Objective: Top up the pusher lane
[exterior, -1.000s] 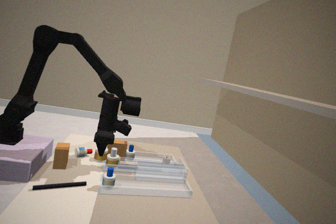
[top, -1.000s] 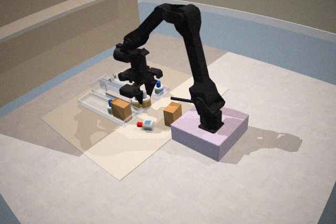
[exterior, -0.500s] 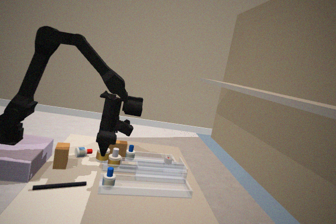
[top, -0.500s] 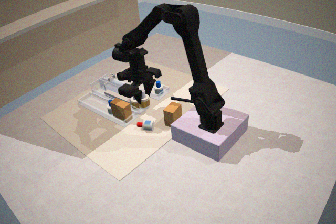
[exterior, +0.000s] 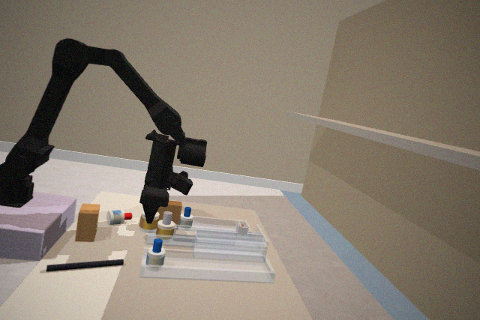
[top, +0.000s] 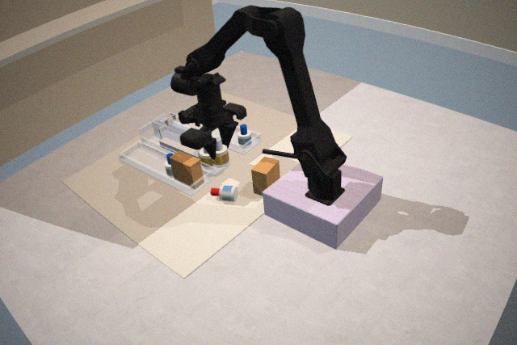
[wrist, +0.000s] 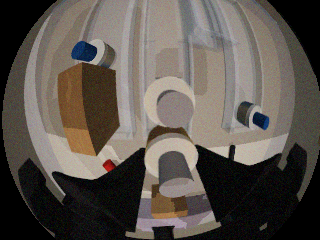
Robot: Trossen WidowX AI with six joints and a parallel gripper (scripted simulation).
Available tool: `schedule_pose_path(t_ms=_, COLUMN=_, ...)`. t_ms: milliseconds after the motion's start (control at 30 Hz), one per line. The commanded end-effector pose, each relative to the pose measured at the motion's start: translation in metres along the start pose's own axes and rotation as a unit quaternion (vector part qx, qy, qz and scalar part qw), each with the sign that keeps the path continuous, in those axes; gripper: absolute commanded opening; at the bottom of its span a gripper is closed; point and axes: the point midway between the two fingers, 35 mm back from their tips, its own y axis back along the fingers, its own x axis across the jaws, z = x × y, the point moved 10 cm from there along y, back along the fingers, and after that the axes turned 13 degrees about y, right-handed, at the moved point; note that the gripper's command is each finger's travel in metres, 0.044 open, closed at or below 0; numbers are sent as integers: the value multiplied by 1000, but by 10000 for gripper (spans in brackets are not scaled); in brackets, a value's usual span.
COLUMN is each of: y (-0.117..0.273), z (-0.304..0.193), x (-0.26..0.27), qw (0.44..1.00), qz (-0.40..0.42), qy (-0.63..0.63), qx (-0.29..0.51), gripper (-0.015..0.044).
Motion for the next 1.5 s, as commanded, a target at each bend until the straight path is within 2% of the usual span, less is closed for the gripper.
schedule_pose_path(t_ms=0, y=6, z=9, x=-2, qw=1000, qz=-6, qy=-2, qx=-19, gripper=0)
schedule_pose_path(t_ms=1467, y=10, z=27, x=-6, qw=1000, qz=-6, qy=-2, qx=-20, gripper=0)
